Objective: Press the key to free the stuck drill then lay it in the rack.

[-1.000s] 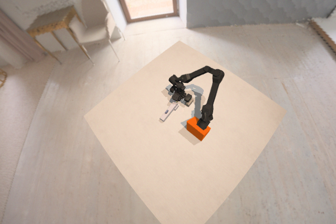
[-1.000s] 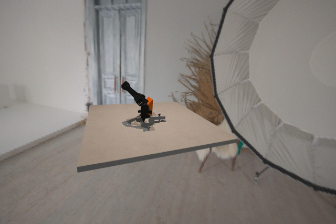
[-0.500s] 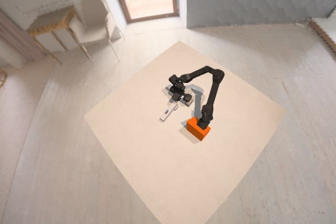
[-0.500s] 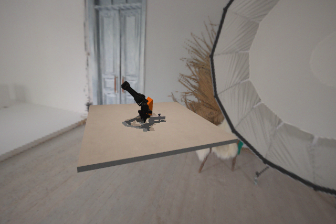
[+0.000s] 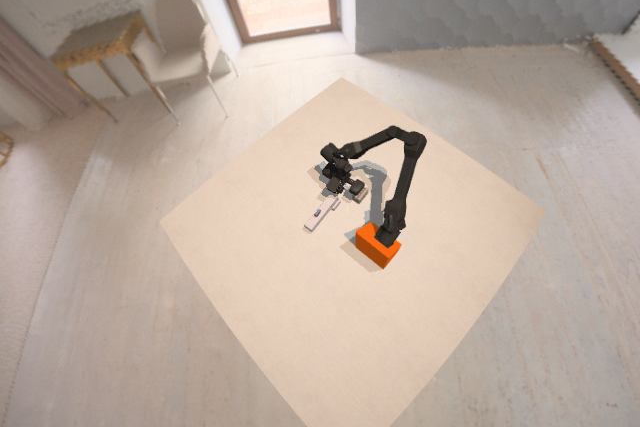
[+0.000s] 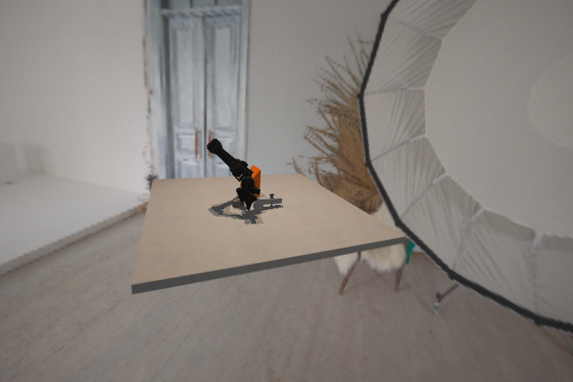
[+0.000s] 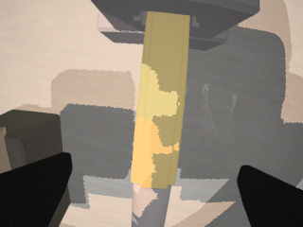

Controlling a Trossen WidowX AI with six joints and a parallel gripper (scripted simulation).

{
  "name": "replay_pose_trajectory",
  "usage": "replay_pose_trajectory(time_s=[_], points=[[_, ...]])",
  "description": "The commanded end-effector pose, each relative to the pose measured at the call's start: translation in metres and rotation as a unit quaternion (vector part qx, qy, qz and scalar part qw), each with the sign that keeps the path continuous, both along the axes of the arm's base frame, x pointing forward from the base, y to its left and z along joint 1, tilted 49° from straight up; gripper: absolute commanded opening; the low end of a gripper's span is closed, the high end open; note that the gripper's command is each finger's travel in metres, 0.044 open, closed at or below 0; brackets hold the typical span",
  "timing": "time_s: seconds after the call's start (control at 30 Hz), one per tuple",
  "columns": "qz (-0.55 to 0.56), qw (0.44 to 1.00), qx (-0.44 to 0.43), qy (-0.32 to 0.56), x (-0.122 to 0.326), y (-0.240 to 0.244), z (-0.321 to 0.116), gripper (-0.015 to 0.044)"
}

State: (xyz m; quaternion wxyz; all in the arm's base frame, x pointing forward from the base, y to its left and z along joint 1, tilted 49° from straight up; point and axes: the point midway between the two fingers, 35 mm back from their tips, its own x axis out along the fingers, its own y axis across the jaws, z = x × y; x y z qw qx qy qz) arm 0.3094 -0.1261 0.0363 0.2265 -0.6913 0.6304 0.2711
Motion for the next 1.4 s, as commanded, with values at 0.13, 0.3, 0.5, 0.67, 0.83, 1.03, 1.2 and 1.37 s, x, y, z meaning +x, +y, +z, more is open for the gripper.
replay_pose_trajectory(time_s=[0.13,0.3,0.5,0.67,0.83,1.03,1.2,1.37], points=[[-0.001,1.000,0.001,0.000,-0.001,0.001,-0.004,0.0440],[-0.001,1.000,0.001,0.000,-0.001,0.002,-0.006,0.0440],[-0.001,1.000,0.001,0.000,-0.001,0.003,-0.008,0.0440],[-0.001,1.000,0.001,0.000,-0.002,0.003,-0.009,0.0440],[-0.001,1.000,0.001,0.000,-0.002,0.004,-0.010,0.0440],[-0.001,1.000,0.001,0.000,-0.003,0.004,-0.012,0.0440],[-0.001,1.000,0.001,0.000,-0.004,0.004,-0.013,0.0440],[0.000,1.000,0.001,-0.001,-0.002,0.004,-0.011,0.0361]])
